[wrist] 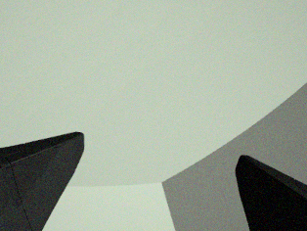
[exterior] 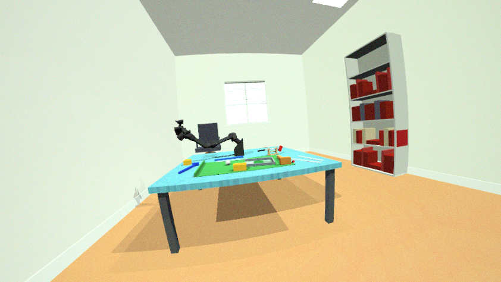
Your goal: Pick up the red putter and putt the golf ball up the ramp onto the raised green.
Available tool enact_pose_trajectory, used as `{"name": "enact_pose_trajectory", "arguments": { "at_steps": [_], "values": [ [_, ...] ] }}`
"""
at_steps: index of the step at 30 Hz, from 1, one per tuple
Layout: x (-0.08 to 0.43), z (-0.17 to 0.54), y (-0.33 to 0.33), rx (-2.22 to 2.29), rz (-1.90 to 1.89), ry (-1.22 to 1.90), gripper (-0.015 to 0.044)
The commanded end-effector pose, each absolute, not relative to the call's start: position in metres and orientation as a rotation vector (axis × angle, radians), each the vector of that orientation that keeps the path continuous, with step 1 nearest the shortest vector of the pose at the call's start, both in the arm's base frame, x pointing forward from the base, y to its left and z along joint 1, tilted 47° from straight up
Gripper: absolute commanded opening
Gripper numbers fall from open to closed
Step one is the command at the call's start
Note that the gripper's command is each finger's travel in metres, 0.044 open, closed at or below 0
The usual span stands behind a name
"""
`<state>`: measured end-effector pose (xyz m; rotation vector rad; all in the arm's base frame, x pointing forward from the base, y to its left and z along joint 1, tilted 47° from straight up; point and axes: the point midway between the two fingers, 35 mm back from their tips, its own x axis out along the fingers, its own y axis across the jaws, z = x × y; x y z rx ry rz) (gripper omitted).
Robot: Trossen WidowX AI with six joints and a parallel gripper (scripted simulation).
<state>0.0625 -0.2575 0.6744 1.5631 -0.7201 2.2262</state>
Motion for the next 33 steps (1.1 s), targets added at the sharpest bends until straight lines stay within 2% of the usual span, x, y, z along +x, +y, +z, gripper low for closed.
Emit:
{"name": "enact_pose_trajectory", "arguments": {
  "at_steps": [1, 2, 6, 11, 18, 26, 33],
  "values": [
    [0.061, 0.675, -0.255, 1.557, 2.224, -0.718, 0.0426],
    [0.056, 0.678, -0.248, 1.537, 2.217, -0.711, 0.044],
    [0.025, 0.697, -0.191, 1.386, 2.162, -0.664, 0.044],
    [0.002, 0.706, -0.139, 1.257, 2.111, -0.619, 0.044],
    [-0.028, 0.707, -0.034, 1.011, 2.006, -0.509, 0.044],
    [-0.038, 0.685, 0.083, 0.742, 1.868, -0.392, 0.044],
    [-0.025, 0.647, 0.182, 0.517, 1.743, -0.277, 0.044]
  ]
}}
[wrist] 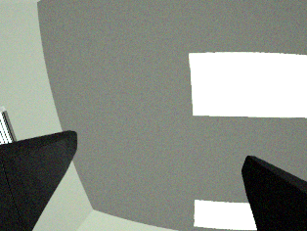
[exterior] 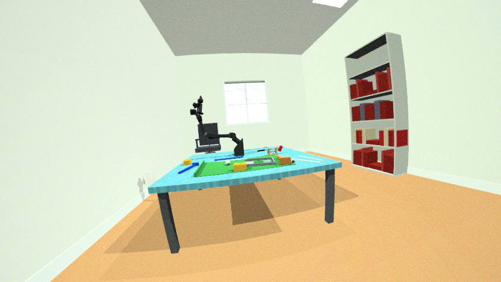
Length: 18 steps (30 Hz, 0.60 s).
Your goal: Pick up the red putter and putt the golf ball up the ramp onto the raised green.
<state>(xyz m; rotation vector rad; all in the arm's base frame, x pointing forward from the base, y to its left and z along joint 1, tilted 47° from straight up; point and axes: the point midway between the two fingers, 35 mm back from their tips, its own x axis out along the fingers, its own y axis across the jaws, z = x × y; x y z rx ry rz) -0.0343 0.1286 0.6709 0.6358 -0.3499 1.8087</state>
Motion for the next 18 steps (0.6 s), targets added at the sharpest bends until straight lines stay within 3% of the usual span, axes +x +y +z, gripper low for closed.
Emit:
{"name": "enact_pose_trajectory", "arguments": {
  "at_steps": [1, 18],
  "values": [
    [-0.022, 0.64, 0.196, 0.488, 1.723, -0.256, 0.044],
    [0.083, 0.491, 0.365, -0.027, 1.395, -0.003, 0.044]
  ]
}}
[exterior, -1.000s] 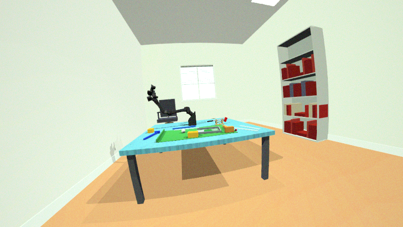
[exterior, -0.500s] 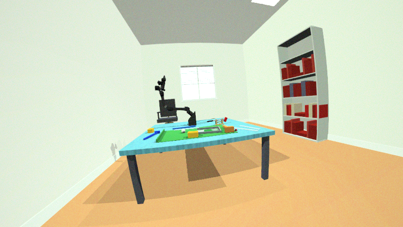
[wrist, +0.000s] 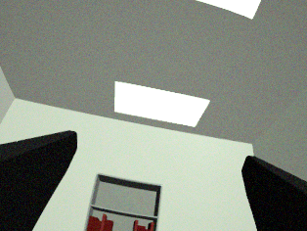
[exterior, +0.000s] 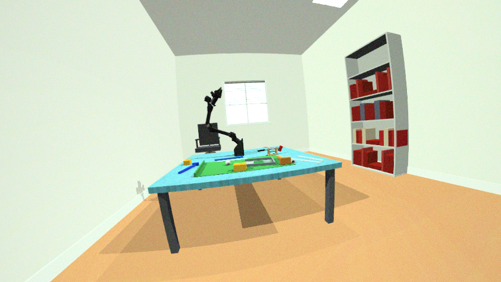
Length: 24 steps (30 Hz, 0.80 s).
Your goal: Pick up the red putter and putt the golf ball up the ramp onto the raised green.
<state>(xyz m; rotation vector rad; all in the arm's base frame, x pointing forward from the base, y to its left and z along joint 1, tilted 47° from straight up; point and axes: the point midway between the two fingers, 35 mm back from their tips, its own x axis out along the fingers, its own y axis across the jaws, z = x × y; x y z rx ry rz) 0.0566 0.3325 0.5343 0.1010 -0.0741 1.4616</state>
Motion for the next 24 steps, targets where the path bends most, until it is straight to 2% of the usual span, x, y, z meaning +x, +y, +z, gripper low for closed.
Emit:
{"name": "enact_pose_trajectory", "arguments": {
  "at_steps": [1, 13, 24],
  "values": [
    [0.091, 0.48, 0.372, -0.06, 1.377, 0.014, 0.044],
    [0.188, 0.32, 0.418, -0.488, 1.168, 0.266, 0.044],
    [0.262, 0.16, 0.393, -0.867, 1.027, 0.562, 0.044]
  ]
}}
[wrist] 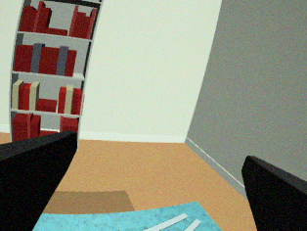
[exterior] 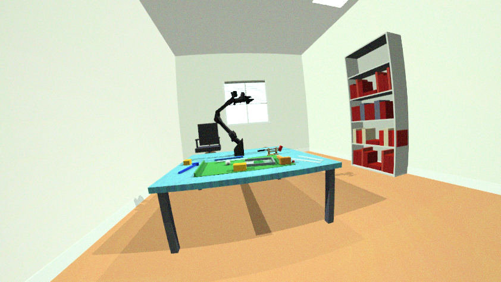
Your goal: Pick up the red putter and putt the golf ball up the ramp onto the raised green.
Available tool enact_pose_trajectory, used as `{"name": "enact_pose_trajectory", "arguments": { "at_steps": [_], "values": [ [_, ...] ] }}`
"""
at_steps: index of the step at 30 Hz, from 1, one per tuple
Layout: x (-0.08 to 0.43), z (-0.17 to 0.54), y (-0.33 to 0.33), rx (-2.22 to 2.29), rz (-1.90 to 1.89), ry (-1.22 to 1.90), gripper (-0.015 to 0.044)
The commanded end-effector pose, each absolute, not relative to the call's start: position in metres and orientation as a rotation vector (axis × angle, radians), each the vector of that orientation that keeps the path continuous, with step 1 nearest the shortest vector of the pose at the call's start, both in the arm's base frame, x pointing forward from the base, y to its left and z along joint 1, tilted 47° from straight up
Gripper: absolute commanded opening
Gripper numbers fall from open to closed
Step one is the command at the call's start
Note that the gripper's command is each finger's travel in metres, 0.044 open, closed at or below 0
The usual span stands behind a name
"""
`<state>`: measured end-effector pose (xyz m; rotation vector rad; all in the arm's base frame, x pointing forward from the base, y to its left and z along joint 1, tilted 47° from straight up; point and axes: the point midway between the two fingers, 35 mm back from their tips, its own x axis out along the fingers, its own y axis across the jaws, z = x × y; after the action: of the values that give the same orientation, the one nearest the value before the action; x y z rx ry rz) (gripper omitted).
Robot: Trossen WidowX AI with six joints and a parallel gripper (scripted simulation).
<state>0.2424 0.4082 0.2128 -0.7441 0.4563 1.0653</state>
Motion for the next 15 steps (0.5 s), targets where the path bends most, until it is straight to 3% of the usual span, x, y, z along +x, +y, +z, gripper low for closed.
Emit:
{"name": "enact_pose_trajectory", "arguments": {
  "at_steps": [1, 15],
  "values": [
    [0.267, 0.145, 0.388, -0.9, 1.018, 0.592, 0.044],
    [0.296, -0.043, 0.264, -1.34, 0.969, 1.089, 0.044]
  ]
}}
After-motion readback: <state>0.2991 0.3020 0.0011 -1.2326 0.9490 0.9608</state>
